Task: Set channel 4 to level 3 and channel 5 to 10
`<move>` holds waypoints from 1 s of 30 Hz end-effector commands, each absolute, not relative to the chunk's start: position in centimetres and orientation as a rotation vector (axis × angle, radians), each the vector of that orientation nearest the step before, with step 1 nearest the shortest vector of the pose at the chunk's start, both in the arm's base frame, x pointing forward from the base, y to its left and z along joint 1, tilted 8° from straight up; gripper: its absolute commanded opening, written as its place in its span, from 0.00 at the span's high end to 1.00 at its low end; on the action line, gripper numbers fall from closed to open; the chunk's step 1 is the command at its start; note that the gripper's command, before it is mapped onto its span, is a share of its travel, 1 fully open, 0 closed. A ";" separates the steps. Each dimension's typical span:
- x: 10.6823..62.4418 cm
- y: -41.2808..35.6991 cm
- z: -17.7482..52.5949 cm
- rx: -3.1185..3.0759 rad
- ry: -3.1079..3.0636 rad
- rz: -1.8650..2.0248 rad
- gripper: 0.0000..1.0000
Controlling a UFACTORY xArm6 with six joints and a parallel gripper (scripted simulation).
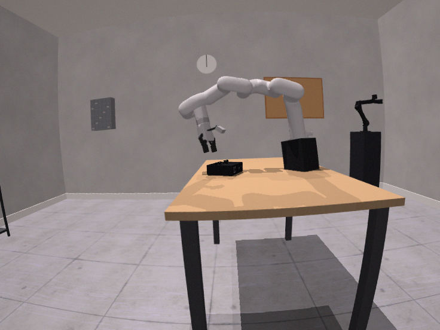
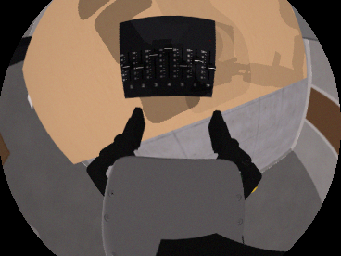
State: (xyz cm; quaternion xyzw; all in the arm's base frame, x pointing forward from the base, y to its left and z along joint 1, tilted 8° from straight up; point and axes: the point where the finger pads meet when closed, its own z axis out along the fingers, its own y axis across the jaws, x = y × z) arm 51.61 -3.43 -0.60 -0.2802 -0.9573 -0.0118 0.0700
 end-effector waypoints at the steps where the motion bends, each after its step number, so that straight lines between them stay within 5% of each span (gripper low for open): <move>1: 51.6 -3.2 -0.1 -0.938 -2.867 -0.013 0.00; 30: 43.7 0.5 5.1 -2.475 -2.154 0.056 0.00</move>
